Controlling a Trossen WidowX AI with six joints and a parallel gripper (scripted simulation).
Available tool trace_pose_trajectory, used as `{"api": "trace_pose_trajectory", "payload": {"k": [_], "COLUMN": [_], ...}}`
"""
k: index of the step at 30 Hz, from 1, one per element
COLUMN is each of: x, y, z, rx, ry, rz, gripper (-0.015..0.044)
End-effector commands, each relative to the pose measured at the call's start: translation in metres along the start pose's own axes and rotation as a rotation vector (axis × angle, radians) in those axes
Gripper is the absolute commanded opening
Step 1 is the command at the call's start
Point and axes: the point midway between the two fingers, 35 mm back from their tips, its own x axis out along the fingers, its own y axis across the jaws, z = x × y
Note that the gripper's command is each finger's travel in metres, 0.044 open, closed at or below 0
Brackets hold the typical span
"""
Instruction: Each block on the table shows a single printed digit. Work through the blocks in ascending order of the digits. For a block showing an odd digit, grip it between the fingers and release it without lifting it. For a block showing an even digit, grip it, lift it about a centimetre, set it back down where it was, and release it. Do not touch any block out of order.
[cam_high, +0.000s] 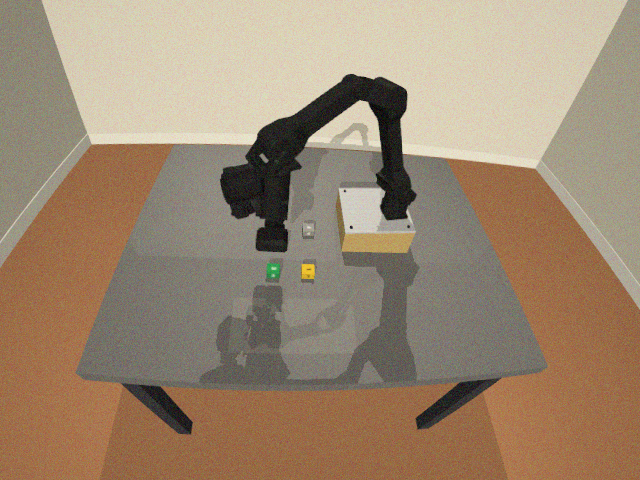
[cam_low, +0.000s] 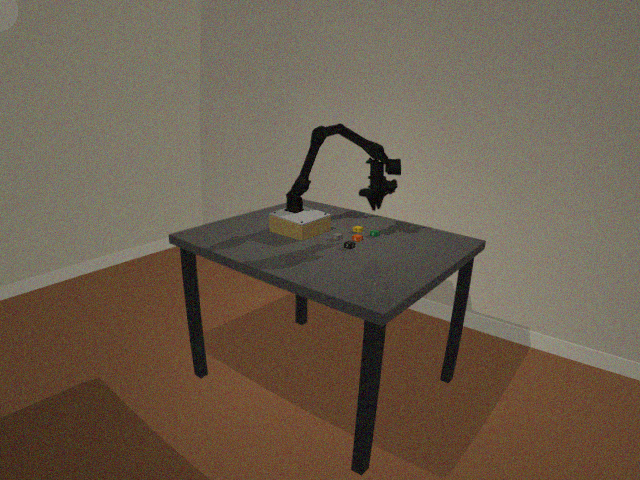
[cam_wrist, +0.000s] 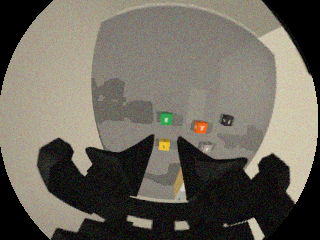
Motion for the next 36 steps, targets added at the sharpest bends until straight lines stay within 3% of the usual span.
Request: {"api": "trace_pose_trajectory", "payload": {"k": [1,7,35,36], "x": [0.055,0.068,0.104,0.104], "y": [-0.001,-0.002,-0.003,-0.003], "z": [-0.004,-0.005,-0.006,-0.006], "rx": [-0.007,-0.007,-0.007,-0.007], "ry": [0.021,0.021,0.021,0.021], "rz": [-0.008,-0.008,-0.008,-0.008], "gripper": [0.0251,0.0400,0.0400,0.0374]}}
